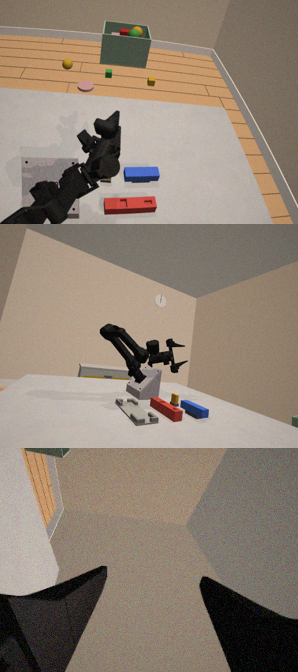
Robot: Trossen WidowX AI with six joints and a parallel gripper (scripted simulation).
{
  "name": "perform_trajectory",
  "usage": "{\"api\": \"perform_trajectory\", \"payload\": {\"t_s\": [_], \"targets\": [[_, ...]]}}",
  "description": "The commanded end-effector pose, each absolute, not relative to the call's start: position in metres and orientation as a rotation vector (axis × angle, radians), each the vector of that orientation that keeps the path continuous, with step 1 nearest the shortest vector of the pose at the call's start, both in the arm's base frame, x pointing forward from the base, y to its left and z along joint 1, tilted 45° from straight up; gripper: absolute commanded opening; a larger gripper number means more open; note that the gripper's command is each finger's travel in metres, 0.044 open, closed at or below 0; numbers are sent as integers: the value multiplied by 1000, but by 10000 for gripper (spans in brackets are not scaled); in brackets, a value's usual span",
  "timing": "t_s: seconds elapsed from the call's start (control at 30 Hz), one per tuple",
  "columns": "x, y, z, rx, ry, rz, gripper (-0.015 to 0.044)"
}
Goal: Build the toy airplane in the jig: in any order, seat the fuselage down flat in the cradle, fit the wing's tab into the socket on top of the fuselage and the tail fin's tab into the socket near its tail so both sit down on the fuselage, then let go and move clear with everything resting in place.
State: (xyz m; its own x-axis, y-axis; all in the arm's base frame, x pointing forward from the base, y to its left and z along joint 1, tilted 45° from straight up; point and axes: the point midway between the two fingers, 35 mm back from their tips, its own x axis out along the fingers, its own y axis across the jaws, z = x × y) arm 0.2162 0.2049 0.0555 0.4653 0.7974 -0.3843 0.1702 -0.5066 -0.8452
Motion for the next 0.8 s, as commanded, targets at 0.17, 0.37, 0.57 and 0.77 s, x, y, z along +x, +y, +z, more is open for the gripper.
{"api": "perform_trajectory", "payload": {"t_s": [0.17, 0.37, 0.57, 0.77], "targets": [[243, 195, 29, -1724, -319, 1168, 440], [271, 165, -6, -1328, 463, 1090, 440], [279, 123, -18, -982, 1078, 714, 440], [277, 77, -1, -734, 1444, 146, 440]]}}
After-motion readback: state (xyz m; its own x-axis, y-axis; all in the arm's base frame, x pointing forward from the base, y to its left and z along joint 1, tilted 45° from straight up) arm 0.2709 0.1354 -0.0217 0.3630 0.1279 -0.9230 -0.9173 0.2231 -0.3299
